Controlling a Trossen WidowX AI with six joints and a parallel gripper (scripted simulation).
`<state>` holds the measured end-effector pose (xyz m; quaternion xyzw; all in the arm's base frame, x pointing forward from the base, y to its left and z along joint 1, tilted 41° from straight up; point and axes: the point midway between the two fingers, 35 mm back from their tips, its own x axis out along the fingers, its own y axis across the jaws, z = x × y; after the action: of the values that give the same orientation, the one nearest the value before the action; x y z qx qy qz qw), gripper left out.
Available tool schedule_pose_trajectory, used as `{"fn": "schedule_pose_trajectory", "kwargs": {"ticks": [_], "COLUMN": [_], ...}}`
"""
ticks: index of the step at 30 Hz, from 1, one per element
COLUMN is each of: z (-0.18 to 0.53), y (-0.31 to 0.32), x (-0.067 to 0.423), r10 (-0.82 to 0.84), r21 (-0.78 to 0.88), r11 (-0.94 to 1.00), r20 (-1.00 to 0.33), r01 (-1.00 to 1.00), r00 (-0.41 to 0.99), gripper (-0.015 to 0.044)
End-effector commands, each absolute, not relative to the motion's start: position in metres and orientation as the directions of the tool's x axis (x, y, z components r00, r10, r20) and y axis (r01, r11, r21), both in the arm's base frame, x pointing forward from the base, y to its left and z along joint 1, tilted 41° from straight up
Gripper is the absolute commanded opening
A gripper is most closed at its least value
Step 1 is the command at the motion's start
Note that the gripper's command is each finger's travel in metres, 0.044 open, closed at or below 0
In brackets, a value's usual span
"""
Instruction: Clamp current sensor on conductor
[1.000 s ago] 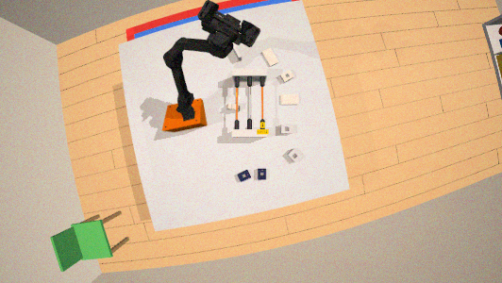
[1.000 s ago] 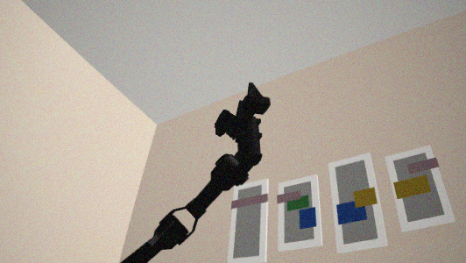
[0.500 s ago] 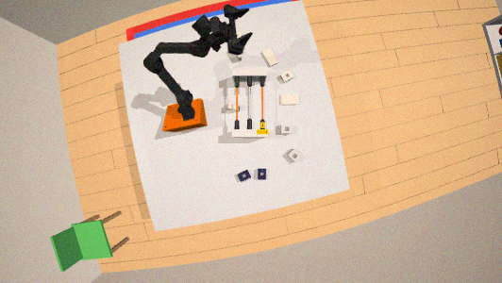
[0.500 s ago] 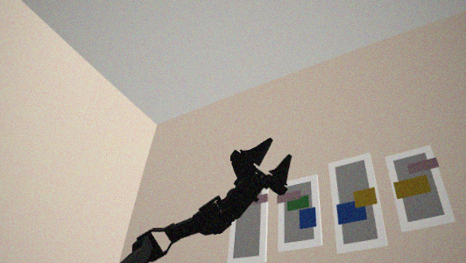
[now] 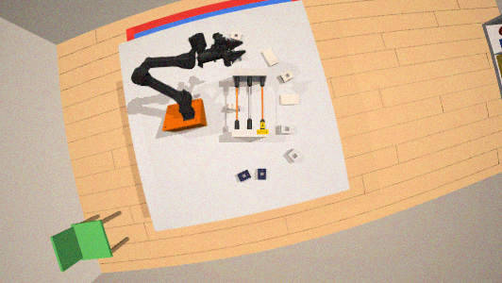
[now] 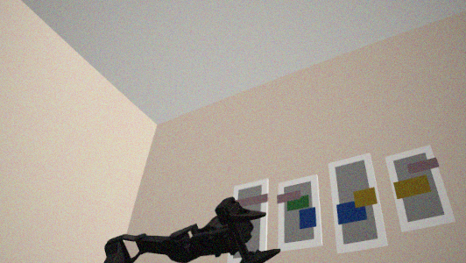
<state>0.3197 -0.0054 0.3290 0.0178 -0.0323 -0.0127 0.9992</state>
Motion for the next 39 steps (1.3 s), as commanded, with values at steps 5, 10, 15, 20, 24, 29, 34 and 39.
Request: {"fn": "schedule_pose_trajectory", "kwargs": {"ticks": [5, 10, 15, 20, 24, 29, 34, 39], "z": [0.315, 0.256, 0.188, 0.12, 0.071, 0.014, -0.011, -0.011], "y": [-0.004, -0.038, -0.079, -0.118, -0.147, -0.177, -0.189, -0.189], "x": [0.323, 0.363, 0.384, 0.385, 0.374, 0.35, 0.335, 0.335], "r10": [-0.003, -0.019, 0.009, 0.095, 0.202, 0.372, 0.461, 0.461], "r21": [-0.005, -0.001, 0.077, 0.217, 0.353, 0.525, 0.601, 0.601], "r11": [1.0, 1.0, 0.996, 0.971, 0.917, 0.786, 0.69, 0.69], "r20": [0.009, -0.281, -0.542, -0.729, -0.81, -0.823, -0.794, -0.794], "r01": [0.003, 0.019, 0.039, 0.098, 0.184, 0.326, 0.403, 0.403], "r00": [1.0, 0.96, 0.84, 0.678, 0.55, 0.429, 0.395, 0.395], "gripper": [0.044, 0.044, 0.044, 0.044, 0.044, 0.044, 0.044, 0.044]}}
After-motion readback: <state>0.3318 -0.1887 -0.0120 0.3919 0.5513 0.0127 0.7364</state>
